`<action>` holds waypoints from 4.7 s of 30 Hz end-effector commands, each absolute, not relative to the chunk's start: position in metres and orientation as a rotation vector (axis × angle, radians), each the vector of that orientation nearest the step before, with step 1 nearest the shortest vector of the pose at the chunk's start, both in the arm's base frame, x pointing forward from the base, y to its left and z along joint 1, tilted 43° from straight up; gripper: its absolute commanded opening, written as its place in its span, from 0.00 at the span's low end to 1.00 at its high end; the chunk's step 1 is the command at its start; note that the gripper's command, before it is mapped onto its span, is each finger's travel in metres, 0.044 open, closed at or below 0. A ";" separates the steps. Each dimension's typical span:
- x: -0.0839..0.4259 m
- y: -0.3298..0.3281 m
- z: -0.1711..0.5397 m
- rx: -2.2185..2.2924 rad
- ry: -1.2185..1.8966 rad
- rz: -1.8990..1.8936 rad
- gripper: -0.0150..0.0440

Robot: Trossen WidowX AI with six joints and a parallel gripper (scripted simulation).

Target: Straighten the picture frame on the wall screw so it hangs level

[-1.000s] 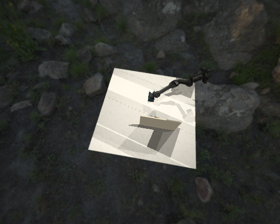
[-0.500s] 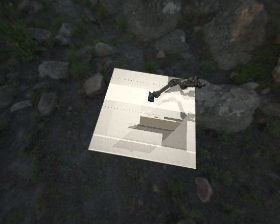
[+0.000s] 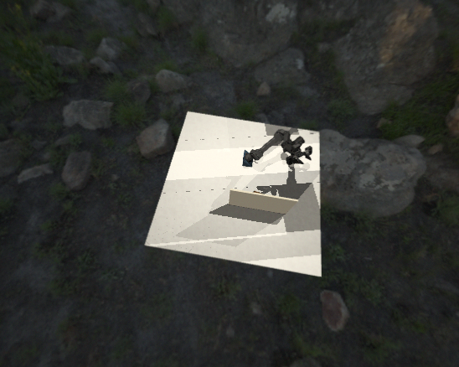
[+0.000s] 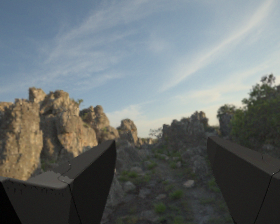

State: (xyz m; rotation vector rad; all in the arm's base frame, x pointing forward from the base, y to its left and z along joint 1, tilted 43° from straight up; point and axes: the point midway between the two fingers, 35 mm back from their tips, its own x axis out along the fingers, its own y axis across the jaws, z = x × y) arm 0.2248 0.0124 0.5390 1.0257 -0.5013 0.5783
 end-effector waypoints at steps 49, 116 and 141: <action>0.259 0.008 0.254 1.865 0.197 0.113 0.69; 0.253 0.037 0.226 1.866 0.194 0.114 0.69; 0.250 0.052 0.216 1.868 0.193 0.117 0.69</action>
